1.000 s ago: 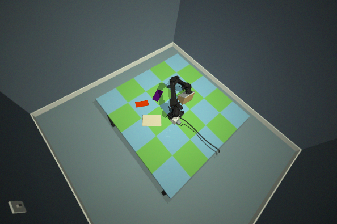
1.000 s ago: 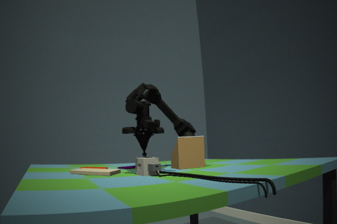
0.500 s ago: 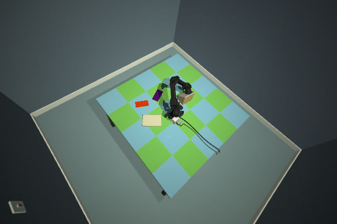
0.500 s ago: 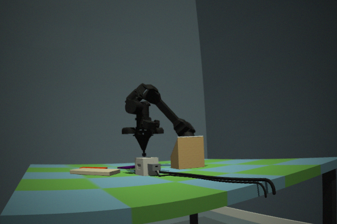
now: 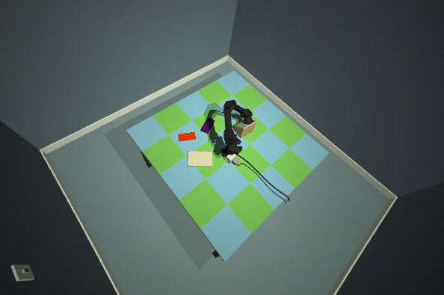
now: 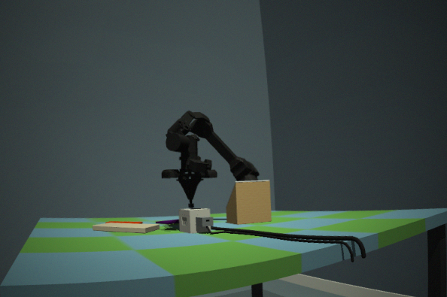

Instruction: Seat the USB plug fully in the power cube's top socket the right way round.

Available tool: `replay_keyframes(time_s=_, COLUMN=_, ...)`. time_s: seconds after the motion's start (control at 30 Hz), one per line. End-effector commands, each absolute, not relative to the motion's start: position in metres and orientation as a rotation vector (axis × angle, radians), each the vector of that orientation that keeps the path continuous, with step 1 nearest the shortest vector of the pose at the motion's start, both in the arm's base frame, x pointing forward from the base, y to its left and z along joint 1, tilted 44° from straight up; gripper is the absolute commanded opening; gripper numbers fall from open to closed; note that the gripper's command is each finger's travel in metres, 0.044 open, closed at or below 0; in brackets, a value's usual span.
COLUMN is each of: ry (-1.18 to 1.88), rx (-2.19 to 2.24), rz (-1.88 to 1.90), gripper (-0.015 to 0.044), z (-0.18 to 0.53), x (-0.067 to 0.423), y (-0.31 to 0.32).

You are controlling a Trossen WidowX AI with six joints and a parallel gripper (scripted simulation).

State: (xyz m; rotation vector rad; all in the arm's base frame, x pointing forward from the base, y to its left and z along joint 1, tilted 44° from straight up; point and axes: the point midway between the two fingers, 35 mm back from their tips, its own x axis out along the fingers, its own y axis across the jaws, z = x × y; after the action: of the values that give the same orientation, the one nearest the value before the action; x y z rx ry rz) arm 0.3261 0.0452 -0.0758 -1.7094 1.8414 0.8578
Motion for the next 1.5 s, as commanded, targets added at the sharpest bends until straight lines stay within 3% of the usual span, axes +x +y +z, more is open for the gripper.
replay_keyframes(time_s=0.0, ry=1.841, rx=-1.717, rz=0.858, gripper=0.0, z=-0.0765, x=0.3264, y=0.0445)
replay_keyframes(time_s=1.47, ry=1.841, rx=-1.717, rz=0.857, gripper=0.0, z=-0.0803, x=0.3258, y=0.0408)
